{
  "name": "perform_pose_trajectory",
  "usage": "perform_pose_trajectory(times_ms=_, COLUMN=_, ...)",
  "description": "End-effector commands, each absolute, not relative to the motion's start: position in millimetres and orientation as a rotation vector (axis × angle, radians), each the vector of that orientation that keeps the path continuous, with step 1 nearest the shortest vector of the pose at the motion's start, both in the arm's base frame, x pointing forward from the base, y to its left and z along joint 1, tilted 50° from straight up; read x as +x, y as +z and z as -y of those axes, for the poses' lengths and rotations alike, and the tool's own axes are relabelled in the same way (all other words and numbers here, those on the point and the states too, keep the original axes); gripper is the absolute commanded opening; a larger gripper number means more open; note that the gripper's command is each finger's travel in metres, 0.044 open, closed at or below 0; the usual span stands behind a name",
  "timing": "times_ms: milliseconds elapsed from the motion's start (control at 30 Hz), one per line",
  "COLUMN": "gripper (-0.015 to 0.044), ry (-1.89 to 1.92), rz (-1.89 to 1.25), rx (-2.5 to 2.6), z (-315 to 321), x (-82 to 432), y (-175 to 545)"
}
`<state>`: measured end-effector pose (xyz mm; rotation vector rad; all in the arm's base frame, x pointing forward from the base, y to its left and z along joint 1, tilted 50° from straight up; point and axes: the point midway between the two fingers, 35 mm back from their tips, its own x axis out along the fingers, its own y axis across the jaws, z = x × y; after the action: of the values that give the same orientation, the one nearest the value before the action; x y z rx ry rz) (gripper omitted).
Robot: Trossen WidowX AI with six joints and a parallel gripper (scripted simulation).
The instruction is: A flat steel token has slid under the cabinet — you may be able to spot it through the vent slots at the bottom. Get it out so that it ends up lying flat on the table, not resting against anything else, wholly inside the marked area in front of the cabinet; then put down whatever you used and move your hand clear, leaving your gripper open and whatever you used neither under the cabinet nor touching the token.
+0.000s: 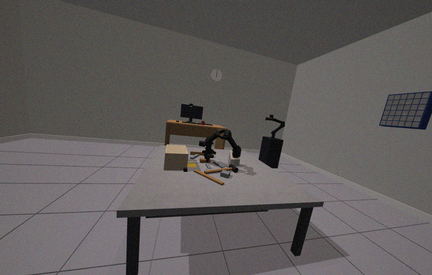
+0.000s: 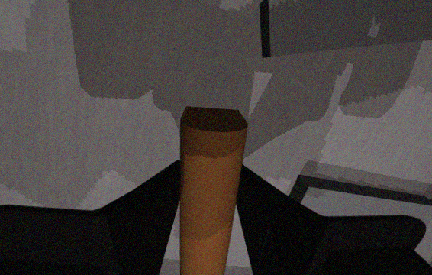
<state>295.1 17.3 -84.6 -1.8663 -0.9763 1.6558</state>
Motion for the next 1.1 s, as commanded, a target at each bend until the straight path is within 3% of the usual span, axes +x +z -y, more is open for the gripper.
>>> perform_pose_trajectory(times_ms=0, gripper=0.0000, ry=1.662, rz=0.978, rx=-1.859, z=-17, x=285, y=-87)
perform_pose_trajectory(times_ms=1067, gripper=0.0000, ry=1.664, rz=0.976, rx=-1.858, z=-9, x=239, y=-97)
